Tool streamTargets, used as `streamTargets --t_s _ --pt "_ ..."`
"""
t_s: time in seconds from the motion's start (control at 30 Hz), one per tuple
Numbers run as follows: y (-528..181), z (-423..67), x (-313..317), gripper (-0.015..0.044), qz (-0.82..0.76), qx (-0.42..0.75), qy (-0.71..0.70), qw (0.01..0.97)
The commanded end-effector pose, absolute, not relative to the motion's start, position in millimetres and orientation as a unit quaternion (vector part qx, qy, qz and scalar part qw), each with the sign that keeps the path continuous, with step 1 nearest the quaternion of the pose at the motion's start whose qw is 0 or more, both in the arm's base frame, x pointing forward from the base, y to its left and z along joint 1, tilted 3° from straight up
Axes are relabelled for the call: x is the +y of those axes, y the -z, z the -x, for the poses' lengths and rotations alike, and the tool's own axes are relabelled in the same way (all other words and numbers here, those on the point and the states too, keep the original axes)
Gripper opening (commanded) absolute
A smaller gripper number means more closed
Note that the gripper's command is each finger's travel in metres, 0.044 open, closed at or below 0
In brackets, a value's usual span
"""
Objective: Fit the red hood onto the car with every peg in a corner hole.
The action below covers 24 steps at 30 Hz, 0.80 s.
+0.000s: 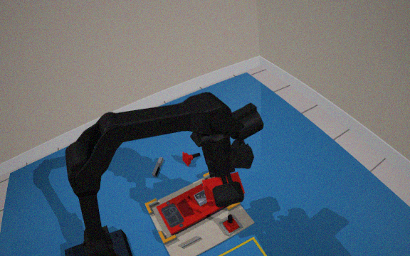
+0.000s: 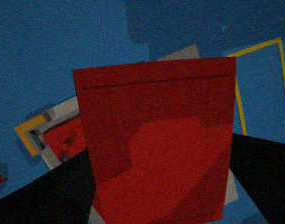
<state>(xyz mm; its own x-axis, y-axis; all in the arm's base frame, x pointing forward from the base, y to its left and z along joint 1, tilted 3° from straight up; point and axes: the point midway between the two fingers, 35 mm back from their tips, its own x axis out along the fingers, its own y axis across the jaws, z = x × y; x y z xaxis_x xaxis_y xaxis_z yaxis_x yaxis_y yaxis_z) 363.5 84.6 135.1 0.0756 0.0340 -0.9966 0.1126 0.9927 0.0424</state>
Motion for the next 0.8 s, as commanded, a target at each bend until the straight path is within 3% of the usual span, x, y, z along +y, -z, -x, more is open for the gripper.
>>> streamTargets --t_s 0.0,0.43,0.77 --pt "-133 -354 95 0.0000 -0.028 0.681 0.005 0.731" --pt "-129 -317 133 0.0000 0.063 0.675 -0.085 0.730" --pt "-118 -317 136 0.0000 0.067 0.674 -0.090 0.730"
